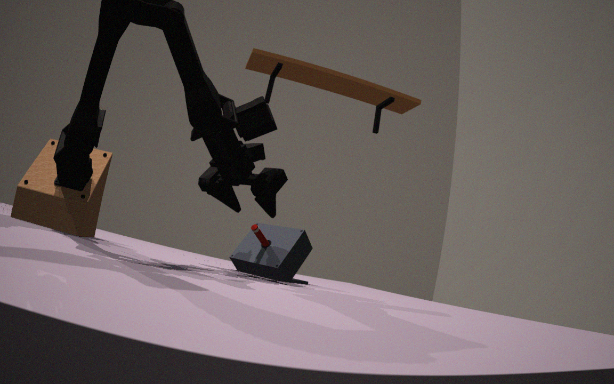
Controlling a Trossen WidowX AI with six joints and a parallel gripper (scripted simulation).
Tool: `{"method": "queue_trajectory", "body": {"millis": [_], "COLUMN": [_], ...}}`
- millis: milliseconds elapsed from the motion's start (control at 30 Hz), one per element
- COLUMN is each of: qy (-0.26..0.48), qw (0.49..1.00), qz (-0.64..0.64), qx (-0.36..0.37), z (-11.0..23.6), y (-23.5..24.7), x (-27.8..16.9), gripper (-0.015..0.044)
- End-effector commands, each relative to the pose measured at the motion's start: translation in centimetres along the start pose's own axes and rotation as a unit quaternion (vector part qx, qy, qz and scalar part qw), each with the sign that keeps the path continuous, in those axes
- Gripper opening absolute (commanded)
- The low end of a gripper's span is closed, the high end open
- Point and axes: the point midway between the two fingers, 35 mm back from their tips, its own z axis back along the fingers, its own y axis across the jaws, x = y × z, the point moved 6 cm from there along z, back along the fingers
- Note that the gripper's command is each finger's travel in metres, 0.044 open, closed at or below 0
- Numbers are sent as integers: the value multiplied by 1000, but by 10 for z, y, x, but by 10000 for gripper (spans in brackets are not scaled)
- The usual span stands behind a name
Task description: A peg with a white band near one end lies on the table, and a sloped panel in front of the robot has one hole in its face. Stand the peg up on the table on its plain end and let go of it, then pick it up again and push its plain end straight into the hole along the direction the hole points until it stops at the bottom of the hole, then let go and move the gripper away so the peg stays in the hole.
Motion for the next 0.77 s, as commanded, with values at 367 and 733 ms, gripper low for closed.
{"method": "queue_trajectory", "body": {"millis": [367, 733], "qy": [0, 0], "qw": [1000, 1000], "qz": [-2, -1], "qx": [-2, -1], "z": [19, 30], "y": [0, 0], "x": [1, 1], "gripper": [440, 440]}}
